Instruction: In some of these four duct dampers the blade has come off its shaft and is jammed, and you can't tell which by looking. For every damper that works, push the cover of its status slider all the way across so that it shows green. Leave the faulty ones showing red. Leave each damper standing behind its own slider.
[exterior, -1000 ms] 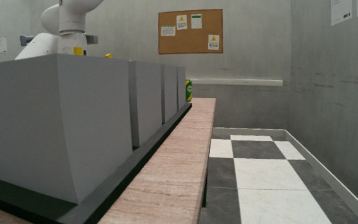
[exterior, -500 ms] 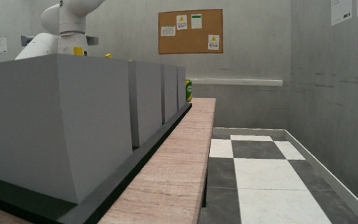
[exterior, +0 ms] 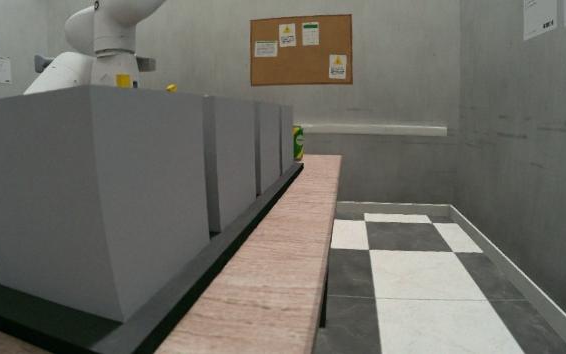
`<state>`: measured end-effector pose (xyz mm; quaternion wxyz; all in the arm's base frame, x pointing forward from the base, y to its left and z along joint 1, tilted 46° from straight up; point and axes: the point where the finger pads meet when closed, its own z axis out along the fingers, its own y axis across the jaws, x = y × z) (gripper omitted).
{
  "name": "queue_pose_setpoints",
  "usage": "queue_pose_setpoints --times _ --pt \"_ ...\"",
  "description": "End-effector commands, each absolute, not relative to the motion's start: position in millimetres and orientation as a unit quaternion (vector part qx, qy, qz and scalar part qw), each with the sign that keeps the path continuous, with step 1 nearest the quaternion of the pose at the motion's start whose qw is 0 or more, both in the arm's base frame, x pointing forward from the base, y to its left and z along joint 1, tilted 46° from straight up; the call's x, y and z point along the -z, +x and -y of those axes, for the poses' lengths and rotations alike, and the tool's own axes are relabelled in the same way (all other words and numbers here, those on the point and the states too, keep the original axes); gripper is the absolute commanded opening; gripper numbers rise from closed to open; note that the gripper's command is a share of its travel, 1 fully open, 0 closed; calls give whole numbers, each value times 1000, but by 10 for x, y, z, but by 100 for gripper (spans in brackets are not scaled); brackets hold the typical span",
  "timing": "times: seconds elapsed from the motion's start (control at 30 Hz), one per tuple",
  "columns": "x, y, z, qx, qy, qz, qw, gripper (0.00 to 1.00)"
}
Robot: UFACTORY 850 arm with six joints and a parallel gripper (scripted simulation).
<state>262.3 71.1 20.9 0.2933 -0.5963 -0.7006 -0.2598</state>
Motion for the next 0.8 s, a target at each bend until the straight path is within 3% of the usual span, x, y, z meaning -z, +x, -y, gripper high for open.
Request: queue_pose_setpoints --times 0.0,0.77 --pt "-206 2629 -711 260 -596 701 293 0" --pt "-131 2618 -788 260 -596 701 293 0"
